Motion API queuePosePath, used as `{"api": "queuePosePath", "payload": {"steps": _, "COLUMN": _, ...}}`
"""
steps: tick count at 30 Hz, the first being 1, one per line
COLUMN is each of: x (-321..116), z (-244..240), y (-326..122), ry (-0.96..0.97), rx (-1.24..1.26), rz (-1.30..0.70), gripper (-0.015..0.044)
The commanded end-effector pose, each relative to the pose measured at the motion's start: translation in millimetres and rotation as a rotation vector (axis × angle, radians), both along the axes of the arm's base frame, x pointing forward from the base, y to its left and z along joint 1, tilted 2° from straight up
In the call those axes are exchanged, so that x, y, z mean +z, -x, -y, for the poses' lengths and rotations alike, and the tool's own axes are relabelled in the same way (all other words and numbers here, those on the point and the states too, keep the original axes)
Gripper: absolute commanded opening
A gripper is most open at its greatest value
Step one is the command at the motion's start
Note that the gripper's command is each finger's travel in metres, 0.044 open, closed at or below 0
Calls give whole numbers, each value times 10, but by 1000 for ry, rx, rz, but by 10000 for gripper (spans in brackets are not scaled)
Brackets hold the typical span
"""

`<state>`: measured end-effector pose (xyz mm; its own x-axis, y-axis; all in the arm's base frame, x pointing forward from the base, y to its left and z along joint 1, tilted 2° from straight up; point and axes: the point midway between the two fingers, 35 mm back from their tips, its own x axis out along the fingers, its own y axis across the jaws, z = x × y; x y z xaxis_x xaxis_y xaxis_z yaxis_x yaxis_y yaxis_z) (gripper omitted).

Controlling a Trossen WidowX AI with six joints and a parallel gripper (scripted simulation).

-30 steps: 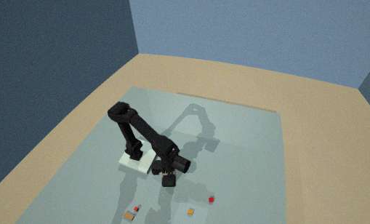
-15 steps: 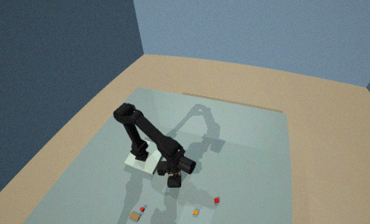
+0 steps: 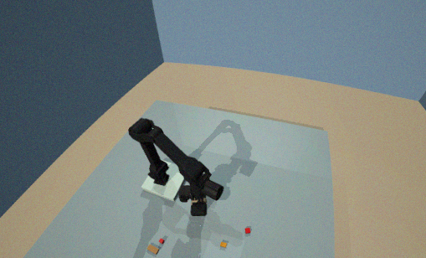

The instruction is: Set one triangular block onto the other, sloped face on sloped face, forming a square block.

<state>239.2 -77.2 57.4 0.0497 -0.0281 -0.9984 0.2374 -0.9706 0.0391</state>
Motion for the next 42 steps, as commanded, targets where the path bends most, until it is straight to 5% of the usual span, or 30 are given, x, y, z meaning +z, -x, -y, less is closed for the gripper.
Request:
{"api": "queuePosePath", "payload": {"steps": 1, "x": 1, "z": 0, "y": -1, "ry": 0, "rx": 0, "rz": 0, "gripper": 0}}
{"api": "queuePosePath", "payload": {"steps": 5, "x": -2, "z": -5, "y": -5, "ry": -5, "rx": 3, "rz": 3, "gripper": 0}}
{"api": "queuePosePath", "payload": {"steps": 22, "x": 0, "z": 1, "y": 0, "ry": 0, "rx": 0, "rz": 0, "gripper": 440}}
{"api": "queuePosePath", "payload": {"steps": 30, "x": 21, "z": 1, "y": -3, "ry": 0, "rx": 0, "rz": 0, "gripper": 440}}
{"api": "queuePosePath", "payload": {"steps": 38, "x": 1006, "z": -21, "y": 30, "ry": 0, "rx": 0, "rz": 0, "gripper": 440}}
{"api": "queuePosePath", "payload": {"steps": 42, "x": 1101, "z": -30, "y": 53, "ry": 0, "rx": 0, "rz": 0, "gripper": 440}}
